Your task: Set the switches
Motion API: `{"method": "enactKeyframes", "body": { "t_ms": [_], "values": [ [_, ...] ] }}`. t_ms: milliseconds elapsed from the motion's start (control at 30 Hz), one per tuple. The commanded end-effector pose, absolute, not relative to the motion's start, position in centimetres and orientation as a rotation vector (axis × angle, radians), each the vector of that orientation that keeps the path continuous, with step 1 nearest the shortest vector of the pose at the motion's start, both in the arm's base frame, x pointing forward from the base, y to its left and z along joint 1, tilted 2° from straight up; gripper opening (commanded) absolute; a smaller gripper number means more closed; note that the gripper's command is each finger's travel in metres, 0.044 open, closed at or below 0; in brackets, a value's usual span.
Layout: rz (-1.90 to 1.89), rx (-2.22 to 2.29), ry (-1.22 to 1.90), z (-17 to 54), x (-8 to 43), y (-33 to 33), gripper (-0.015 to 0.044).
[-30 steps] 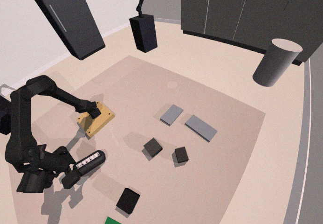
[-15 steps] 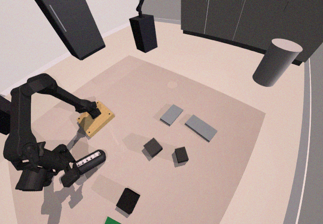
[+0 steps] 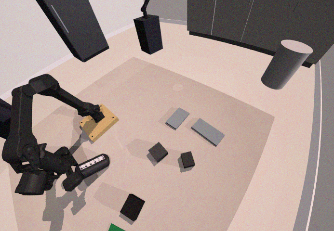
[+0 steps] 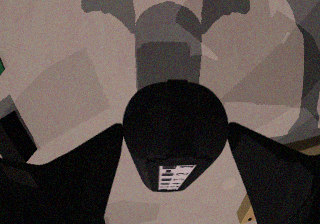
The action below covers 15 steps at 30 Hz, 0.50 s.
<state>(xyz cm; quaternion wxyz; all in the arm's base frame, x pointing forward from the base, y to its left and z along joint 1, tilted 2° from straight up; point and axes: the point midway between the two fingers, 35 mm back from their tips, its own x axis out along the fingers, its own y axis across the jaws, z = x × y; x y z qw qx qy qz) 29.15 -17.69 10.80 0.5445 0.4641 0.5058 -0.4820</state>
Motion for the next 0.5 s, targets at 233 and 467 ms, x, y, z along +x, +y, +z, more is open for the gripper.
{"method": "enactKeyframes", "body": {
  "t_ms": [233,467],
  "values": [
    [-1.139,1.107,1.197,11.65,29.10,-16.79,0.0335],
    [-1.139,1.107,1.197,11.99,29.05,-16.35,0.0335]
  ]
}}
